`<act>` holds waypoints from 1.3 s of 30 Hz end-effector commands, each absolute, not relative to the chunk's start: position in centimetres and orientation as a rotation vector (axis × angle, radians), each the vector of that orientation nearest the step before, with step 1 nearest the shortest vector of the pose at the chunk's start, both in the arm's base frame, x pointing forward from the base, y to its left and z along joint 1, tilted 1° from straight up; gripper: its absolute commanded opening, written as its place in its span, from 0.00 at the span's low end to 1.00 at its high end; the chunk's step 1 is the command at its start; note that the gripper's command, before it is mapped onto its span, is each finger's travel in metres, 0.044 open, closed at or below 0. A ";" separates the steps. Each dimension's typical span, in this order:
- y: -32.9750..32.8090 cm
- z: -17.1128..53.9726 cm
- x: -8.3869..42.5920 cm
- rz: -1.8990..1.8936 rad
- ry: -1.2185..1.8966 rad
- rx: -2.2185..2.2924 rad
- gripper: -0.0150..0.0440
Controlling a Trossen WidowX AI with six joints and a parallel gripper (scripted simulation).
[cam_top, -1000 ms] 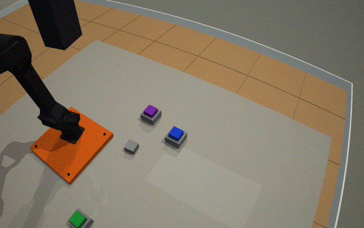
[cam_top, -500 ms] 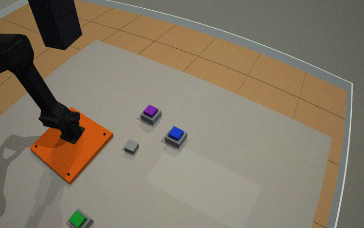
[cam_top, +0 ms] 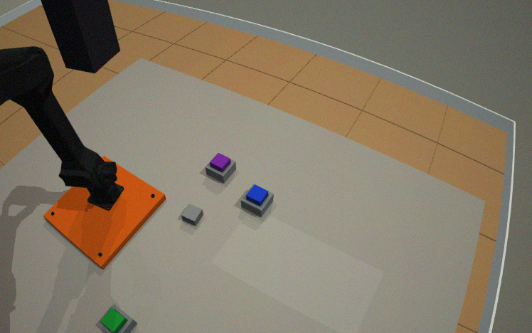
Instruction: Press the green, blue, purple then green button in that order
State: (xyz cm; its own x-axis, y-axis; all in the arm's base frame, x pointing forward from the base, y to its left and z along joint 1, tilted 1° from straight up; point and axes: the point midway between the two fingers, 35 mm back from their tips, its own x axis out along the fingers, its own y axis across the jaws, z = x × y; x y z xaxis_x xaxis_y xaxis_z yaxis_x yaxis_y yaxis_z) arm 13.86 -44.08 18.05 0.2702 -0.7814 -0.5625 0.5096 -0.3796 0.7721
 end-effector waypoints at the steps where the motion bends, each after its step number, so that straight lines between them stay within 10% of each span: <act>1: -37.4 15.6 17.3 -1.252 0.555 0.946 0.93; 23: -25.1 15.0 17.9 -0.403 1.440 0.255 0.93; 39: -22.8 15.5 17.4 -0.184 1.536 0.128 0.93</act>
State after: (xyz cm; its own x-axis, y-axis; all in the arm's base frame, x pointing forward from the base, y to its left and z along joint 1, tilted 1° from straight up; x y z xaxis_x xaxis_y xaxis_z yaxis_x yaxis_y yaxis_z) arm 17.71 -23.45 15.13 0.0457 -0.0510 -0.9977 0.2712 0.9618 -0.0368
